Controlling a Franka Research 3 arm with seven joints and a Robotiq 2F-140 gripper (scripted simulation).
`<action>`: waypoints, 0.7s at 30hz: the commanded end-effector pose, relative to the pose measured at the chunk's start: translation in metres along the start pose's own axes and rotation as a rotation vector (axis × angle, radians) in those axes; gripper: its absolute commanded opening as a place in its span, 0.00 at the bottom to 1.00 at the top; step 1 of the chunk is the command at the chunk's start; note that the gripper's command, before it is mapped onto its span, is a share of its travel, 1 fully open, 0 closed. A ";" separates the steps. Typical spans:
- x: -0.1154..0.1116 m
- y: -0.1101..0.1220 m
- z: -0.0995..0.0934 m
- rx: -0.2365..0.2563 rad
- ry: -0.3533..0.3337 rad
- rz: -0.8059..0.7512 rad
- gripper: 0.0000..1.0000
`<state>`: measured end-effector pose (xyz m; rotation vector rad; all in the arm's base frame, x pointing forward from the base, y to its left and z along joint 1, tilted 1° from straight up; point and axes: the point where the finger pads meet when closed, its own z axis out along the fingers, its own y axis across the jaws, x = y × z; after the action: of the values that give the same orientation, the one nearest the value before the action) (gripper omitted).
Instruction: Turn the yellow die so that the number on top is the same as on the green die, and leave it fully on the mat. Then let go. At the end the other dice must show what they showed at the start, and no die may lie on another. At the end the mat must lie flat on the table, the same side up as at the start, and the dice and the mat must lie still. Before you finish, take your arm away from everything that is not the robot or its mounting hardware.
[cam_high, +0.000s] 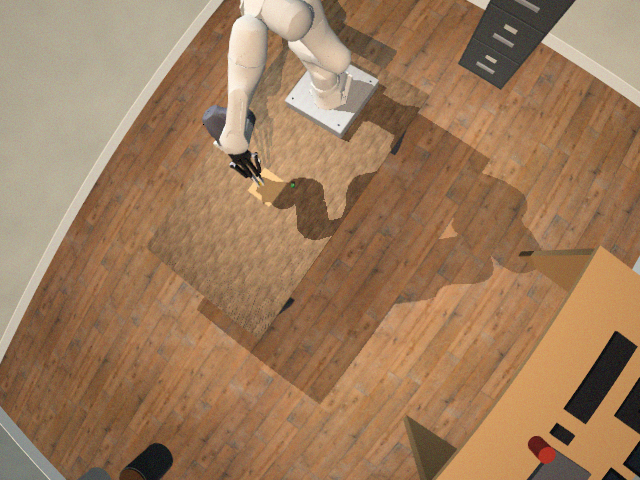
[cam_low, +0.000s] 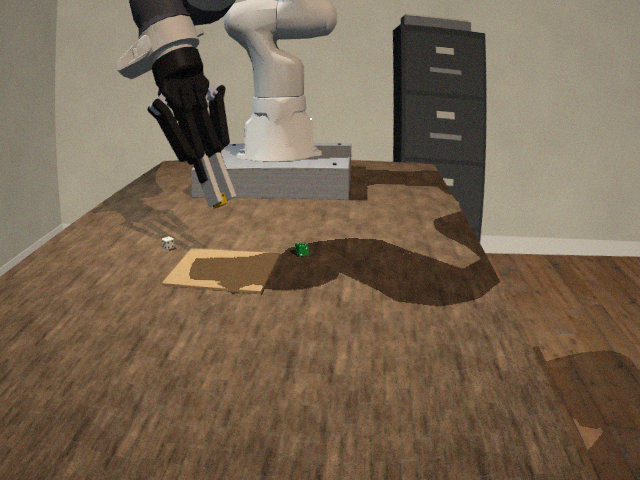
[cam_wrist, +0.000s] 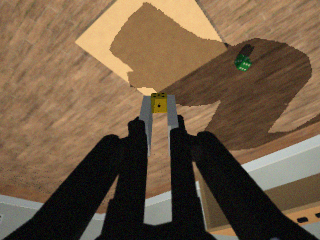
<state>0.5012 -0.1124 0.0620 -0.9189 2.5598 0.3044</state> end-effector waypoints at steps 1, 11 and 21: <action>-0.001 0.004 0.002 -0.009 -0.066 -0.161 0.07; 0.004 0.004 0.003 -0.026 -0.219 -0.156 0.07; 0.008 0.003 0.002 -0.032 -0.370 -0.152 0.07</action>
<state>0.4922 -0.1255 0.0545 -0.8236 2.2651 0.4409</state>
